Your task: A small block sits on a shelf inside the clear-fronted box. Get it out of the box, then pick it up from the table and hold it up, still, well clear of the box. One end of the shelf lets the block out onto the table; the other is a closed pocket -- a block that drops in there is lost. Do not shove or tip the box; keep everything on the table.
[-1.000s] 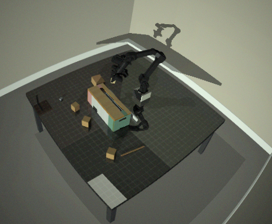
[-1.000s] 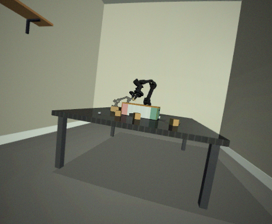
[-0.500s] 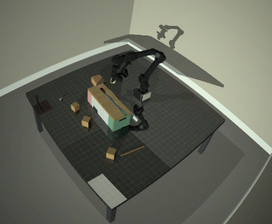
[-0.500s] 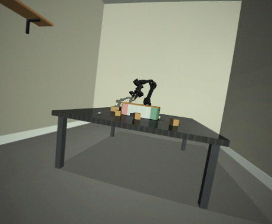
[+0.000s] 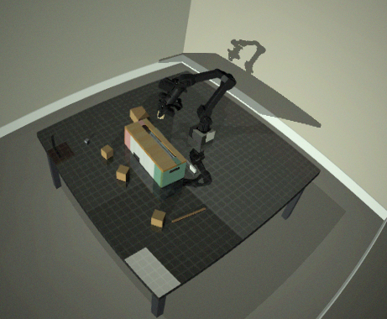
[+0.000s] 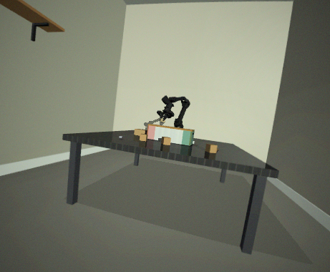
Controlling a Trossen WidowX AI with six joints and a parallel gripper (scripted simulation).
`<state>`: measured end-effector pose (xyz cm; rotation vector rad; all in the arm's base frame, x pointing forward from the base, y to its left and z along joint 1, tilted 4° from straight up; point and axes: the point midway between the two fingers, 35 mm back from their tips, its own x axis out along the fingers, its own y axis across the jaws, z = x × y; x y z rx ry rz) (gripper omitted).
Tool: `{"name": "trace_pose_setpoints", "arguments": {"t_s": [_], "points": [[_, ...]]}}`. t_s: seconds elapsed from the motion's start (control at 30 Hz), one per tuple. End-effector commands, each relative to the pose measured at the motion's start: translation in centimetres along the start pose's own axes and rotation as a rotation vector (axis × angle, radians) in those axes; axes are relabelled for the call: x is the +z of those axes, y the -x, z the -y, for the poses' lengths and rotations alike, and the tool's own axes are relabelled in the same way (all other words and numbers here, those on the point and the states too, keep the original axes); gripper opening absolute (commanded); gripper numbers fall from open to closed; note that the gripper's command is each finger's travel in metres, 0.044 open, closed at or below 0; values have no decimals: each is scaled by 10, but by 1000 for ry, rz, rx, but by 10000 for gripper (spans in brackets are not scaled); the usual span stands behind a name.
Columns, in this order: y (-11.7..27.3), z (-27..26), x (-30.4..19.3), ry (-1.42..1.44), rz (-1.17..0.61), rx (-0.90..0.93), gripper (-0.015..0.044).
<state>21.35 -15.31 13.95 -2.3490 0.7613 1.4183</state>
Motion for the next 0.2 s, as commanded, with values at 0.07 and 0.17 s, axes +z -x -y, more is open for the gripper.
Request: {"name": "trace_pose_setpoints", "arguments": {"t_s": [0.07,0.17], "points": [[0,-1,0,-6,-1,4,0],[0,-1,0,-6,-1,4,0]]}}
